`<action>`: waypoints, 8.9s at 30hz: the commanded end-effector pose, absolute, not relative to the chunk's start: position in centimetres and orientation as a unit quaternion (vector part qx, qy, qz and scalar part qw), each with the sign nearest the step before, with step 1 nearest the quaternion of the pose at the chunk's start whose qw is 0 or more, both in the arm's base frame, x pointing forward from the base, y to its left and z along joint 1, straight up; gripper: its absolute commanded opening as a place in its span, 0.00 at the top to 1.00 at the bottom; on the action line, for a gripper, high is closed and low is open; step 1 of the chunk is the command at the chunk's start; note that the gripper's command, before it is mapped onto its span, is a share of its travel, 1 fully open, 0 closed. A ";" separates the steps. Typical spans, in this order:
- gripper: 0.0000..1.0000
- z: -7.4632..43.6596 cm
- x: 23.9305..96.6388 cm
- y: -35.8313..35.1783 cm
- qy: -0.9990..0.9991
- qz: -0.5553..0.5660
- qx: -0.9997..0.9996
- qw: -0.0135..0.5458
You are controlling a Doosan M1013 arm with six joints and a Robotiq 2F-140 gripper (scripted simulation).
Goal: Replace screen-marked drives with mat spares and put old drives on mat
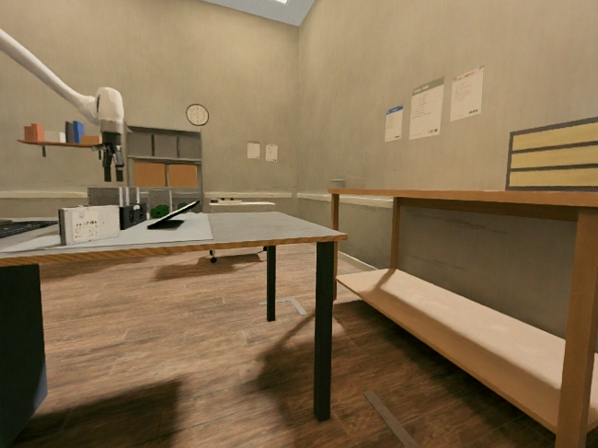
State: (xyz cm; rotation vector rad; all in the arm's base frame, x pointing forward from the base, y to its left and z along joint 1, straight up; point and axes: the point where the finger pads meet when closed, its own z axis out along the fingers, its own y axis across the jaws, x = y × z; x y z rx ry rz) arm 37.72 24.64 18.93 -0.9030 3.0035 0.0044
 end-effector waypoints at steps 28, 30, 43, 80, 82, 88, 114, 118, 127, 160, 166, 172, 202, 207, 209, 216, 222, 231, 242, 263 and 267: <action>0.11 17.5 37.7 24.7 0.958 0.002 -0.288 0.003; 0.11 17.5 37.7 24.7 0.958 0.002 -0.288 0.003; 0.11 17.5 37.7 24.7 0.958 0.002 -0.288 0.003; 0.11 12.1 37.8 24.7 0.958 0.002 -0.288 0.003; 0.11 11.6 37.8 24.7 0.958 0.002 -0.288 0.003; 0.11 10.8 37.8 24.7 0.958 0.002 -0.288 0.003; 0.11 9.3 37.8 24.7 0.958 0.002 -0.288 0.003; 0.11 9.3 37.8 24.7 0.958 0.002 -0.288 0.003; 0.27 9.4 37.8 24.7 0.958 0.002 -0.288 0.003; 0.30 9.6 37.8 24.7 0.958 0.002 -0.288 0.003; 0.90 9.6 37.8 24.7 0.958 0.002 -0.288 0.003; 0.90 9.6 37.8 24.7 0.958 0.002 -0.288 0.003; 0.90 12.1 37.8 24.7 0.958 0.002 -0.288 0.003; 0.90 12.9 37.8 24.7 0.958 0.002 -0.288 0.003; 0.90 13.5 37.8 24.7 0.958 0.002 -0.288 0.003; 0.90 15.7 37.8 24.7 0.958 0.002 -0.288 0.003; 0.90 17.9 37.7 24.7 0.958 0.002 -0.288 0.003; 0.90 20.5 37.7 24.7 0.958 0.002 -0.288 0.003; 0.90 23.6 37.7 24.7 0.958 0.002 -0.288 0.003; 0.90 27.4 37.7 24.6 0.958 0.002 -0.288 0.003; 0.90 27.6 37.7 24.6 0.958 0.002 -0.288 0.003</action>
